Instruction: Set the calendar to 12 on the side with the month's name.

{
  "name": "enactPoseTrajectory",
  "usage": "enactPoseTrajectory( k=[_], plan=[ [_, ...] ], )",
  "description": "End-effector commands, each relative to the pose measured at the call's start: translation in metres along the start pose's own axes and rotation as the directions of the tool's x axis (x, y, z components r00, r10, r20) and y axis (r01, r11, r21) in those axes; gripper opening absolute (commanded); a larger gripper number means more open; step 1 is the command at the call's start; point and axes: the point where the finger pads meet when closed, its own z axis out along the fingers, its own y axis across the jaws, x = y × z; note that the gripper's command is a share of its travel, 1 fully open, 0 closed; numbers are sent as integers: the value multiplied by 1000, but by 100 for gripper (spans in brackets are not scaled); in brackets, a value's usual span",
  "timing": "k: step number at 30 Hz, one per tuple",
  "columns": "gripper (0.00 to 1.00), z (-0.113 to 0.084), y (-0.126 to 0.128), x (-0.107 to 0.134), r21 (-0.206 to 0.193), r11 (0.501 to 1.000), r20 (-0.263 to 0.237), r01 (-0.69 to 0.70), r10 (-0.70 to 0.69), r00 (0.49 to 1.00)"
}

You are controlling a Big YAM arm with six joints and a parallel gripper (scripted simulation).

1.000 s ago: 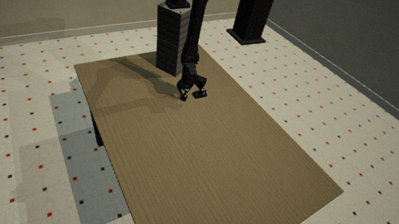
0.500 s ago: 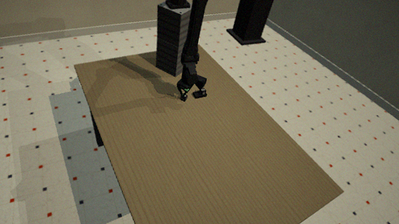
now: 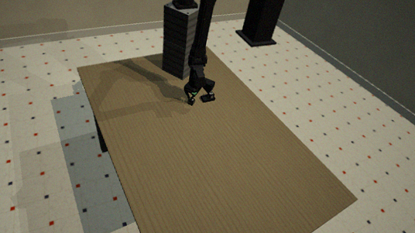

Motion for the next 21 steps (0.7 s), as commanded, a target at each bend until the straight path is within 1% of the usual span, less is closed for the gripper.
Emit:
enactPoseTrajectory(
  k=[1, 21],
  plan=[
    [44, -4, -5, 2, 4, 1000, 9, -7, 7, 1000],
    [44, -3, -2, 4, 4, 1000, 9, -8, 8, 1000]
  ],
)
